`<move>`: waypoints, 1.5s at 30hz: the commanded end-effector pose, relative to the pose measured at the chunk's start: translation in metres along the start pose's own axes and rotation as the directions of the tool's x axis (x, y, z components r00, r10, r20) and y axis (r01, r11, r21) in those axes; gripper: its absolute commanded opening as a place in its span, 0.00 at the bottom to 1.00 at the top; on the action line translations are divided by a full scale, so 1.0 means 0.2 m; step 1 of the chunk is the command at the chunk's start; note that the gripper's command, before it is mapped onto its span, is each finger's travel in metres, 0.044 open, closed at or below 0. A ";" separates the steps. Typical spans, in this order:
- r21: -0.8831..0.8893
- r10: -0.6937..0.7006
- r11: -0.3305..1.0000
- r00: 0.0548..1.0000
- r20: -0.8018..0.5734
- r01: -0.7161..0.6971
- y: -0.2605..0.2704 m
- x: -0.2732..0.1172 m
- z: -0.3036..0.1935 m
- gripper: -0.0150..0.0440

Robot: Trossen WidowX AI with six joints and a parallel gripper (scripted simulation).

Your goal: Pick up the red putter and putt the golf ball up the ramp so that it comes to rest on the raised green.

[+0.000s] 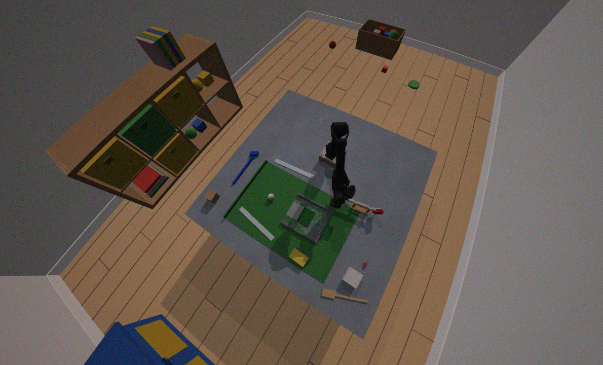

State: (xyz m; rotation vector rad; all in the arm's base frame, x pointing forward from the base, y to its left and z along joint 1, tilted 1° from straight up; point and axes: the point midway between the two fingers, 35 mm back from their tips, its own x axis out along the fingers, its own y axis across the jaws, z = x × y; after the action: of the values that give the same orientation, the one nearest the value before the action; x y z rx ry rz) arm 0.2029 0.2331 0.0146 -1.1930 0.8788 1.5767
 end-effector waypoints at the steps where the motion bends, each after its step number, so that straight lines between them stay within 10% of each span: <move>1: -0.006 -0.012 1.000 1.000 0.009 0.012 -0.02 -0.10 0.04 0.25; 19: 0.010 -0.019 1.000 1.000 0.003 0.019 -0.02 -0.42 0.10 0.25; 45: 0.536 -0.098 0.834 0.991 -0.087 0.129 -0.30 -0.63 -0.54 0.25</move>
State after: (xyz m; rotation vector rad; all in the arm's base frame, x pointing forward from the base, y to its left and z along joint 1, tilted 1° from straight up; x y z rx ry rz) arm 0.2904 0.1368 0.1056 -0.9017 1.1368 1.1541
